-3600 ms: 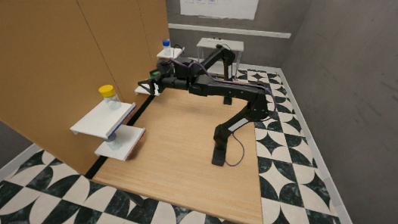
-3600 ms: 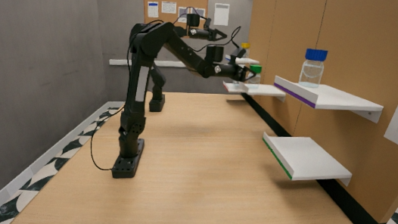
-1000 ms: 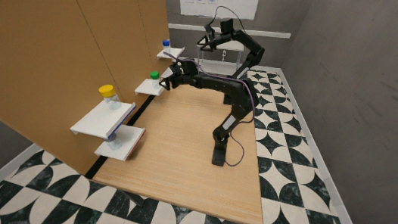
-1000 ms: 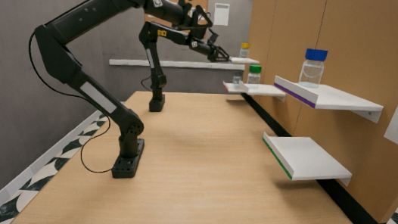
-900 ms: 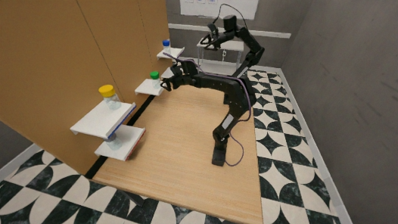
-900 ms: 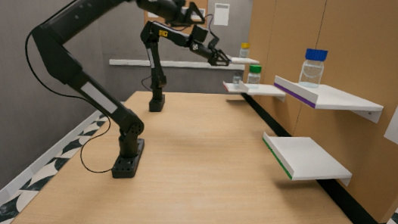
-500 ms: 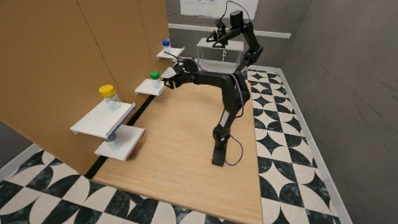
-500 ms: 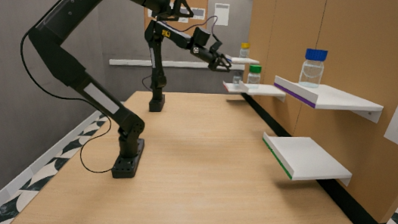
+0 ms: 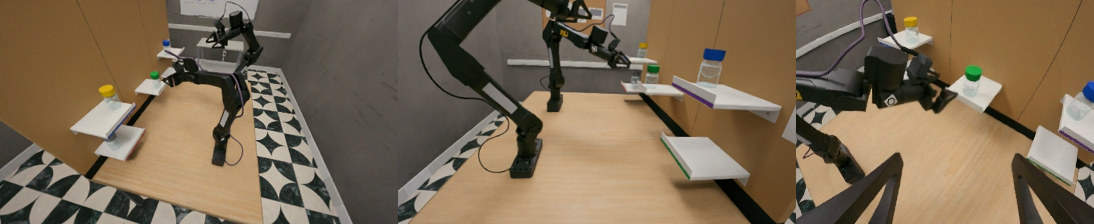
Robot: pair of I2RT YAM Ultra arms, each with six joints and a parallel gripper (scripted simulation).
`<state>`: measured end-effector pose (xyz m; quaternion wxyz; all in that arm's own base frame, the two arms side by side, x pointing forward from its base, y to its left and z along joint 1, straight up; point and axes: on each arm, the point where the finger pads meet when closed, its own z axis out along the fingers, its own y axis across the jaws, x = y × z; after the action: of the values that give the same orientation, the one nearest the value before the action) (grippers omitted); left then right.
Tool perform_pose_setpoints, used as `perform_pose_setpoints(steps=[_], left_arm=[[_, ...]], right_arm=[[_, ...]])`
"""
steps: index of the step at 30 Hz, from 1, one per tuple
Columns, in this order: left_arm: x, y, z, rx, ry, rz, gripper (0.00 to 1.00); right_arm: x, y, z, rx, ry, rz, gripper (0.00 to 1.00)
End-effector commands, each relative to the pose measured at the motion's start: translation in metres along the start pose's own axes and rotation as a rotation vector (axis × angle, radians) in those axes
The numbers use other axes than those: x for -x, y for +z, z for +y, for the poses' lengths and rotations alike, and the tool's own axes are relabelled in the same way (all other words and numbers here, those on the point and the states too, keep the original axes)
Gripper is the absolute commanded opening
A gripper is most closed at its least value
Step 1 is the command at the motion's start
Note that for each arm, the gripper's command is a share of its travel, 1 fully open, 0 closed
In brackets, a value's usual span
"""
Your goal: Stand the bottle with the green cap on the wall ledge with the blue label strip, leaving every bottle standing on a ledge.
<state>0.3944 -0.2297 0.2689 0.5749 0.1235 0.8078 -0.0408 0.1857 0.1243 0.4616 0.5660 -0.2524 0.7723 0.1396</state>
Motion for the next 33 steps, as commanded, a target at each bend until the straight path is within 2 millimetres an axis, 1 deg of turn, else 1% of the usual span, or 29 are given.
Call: perform_pose_setpoints(steps=[1,3,7,13,18,29,30,33], left_arm=[[0.033,0.009,0.001,-0.008,-0.049,-0.162,0.94],[0.033,0.009,0.001,-0.008,-0.049,-0.162,0.94],[0.035,0.026,0.002,-0.004,-0.072,-0.278,0.94],[0.023,0.051,0.005,0.007,-0.083,-0.360,0.94],[0.018,0.062,0.005,0.013,-0.081,-0.365,0.94],[0.016,0.062,0.006,0.016,-0.079,-0.352,0.94],[0.016,0.062,0.006,0.016,-0.079,-0.352,0.94],[0.016,0.062,0.006,0.016,-0.079,-0.352,0.94]], right_arm=[[0.004,-0.001,0.000,0.000,0.006,-0.002,0.89],[0.004,-0.001,0.000,0.000,0.006,-0.002,0.89],[0.004,-0.001,0.000,0.000,0.006,-0.002,0.89],[0.004,-0.001,0.000,0.000,0.006,-0.002,0.89],[0.004,-0.001,0.000,0.000,0.006,-0.002,0.89],[0.004,-0.001,0.000,0.000,0.006,-0.002,0.89],[0.001,0.002,0.001,0.003,0.007,0.009,0.89],[0.001,0.002,0.001,0.003,0.007,0.009,0.89]])
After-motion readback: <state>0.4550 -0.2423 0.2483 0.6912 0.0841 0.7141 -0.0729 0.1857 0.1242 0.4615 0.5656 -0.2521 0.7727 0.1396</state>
